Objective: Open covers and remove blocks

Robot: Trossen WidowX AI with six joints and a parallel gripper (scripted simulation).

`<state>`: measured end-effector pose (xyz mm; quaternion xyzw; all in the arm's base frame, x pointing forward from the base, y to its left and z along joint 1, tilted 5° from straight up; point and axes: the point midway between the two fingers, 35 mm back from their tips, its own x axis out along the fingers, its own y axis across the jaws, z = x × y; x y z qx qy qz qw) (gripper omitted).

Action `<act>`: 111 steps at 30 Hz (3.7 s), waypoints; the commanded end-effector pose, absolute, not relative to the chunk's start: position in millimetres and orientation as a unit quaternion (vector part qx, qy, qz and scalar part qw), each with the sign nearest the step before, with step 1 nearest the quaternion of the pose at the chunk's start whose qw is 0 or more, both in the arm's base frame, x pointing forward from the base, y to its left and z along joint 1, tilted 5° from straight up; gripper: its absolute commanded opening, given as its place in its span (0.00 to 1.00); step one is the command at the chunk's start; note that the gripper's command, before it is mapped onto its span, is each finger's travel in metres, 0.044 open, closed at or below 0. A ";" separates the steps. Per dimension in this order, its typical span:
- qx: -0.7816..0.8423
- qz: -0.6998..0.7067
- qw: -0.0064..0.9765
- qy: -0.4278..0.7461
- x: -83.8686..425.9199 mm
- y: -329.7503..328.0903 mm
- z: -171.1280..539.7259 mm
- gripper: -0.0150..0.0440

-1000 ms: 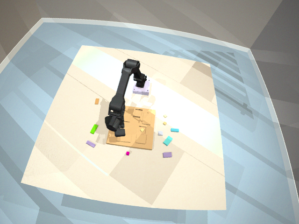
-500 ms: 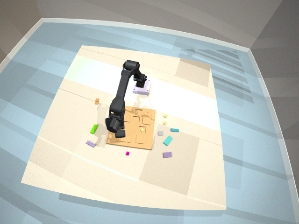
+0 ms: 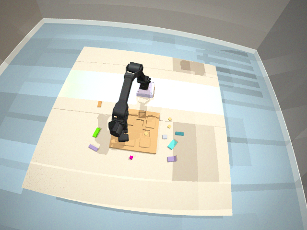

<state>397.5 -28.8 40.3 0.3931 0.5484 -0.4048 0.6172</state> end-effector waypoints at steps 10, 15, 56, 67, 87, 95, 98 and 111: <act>0.391 -0.405 0.618 0.549 401.7 -42.2 37.8 0.25; 0.391 -0.405 0.618 0.549 401.7 -42.3 37.8 0.25; 0.391 -0.405 0.618 0.548 398.1 -34.4 83.3 0.50; 0.391 -0.405 0.618 0.548 398.7 -35.6 66.7 0.50; 0.391 -0.405 0.618 0.548 398.8 -35.6 66.2 0.50; 0.391 -0.405 0.618 0.548 399.4 -36.2 59.6 0.50; 0.391 -0.405 0.618 0.548 399.6 -36.5 56.7 0.50; 0.391 -0.405 0.618 0.548 400.2 -37.5 44.7 0.50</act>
